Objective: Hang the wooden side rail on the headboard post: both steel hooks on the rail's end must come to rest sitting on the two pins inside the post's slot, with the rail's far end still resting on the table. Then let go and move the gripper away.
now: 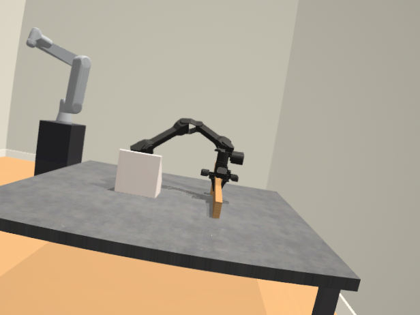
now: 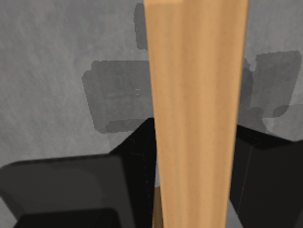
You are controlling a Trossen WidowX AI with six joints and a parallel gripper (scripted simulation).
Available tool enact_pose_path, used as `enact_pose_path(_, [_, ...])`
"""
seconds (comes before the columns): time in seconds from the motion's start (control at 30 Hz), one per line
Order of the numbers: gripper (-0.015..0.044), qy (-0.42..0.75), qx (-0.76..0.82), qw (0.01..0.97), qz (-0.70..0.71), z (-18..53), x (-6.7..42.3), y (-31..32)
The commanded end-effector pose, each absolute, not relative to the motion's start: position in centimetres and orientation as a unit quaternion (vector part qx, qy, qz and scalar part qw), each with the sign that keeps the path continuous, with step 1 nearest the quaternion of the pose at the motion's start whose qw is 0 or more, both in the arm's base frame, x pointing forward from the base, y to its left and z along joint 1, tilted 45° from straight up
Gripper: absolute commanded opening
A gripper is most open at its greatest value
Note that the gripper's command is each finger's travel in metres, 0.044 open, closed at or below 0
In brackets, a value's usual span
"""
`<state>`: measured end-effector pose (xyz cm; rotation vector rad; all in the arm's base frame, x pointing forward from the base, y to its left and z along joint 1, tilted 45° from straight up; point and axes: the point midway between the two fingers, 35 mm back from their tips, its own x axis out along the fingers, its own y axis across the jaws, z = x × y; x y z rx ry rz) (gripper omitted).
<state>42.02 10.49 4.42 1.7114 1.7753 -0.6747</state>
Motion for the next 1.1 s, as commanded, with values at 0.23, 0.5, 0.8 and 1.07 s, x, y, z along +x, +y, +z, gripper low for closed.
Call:
enact_pose_path(0.23, [0.0000, 0.662, 0.645, 0.289, -0.251, 4.79, 42.13, 10.41])
enact_pose_path(0.5, [0.0000, 0.662, 0.645, 0.289, -0.251, 4.80, 42.06, 10.52])
enact_pose_path(0.8, [0.0000, 0.662, 0.645, 0.289, -0.251, 4.86, 42.07, 10.60])
enact_pose_path(1.07, [0.0000, 0.662, 0.645, 0.289, -0.251, 4.94, 42.14, 10.66])
